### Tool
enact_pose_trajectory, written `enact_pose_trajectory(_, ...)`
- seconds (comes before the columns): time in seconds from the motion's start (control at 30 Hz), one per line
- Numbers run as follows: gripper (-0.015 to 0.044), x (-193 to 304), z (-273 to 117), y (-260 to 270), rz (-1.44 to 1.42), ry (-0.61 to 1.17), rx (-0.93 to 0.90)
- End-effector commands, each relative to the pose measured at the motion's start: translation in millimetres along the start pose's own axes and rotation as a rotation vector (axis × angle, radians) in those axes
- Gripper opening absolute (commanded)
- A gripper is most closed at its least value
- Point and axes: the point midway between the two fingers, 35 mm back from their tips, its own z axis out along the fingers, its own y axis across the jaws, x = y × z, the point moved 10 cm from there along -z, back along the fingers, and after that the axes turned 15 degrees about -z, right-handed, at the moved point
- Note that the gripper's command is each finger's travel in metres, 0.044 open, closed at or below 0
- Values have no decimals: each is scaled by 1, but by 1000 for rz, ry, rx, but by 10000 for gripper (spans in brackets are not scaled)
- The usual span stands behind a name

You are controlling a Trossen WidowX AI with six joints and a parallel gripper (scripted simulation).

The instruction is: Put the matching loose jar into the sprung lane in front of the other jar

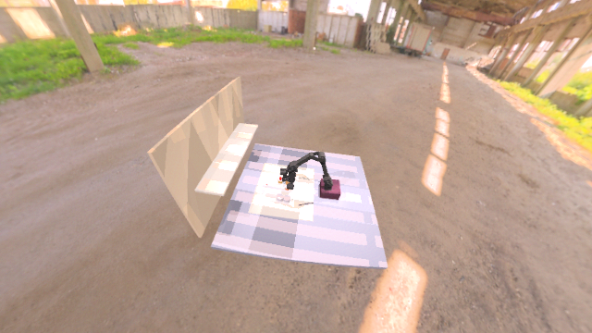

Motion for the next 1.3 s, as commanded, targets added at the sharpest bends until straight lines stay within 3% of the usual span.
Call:
enact_pose_trajectory(0.0, 0, -6, -3, -1, -4, -32, 5)
enact_pose_trajectory(1.27, 0, -10, -1, -2, -4, -32, 5)
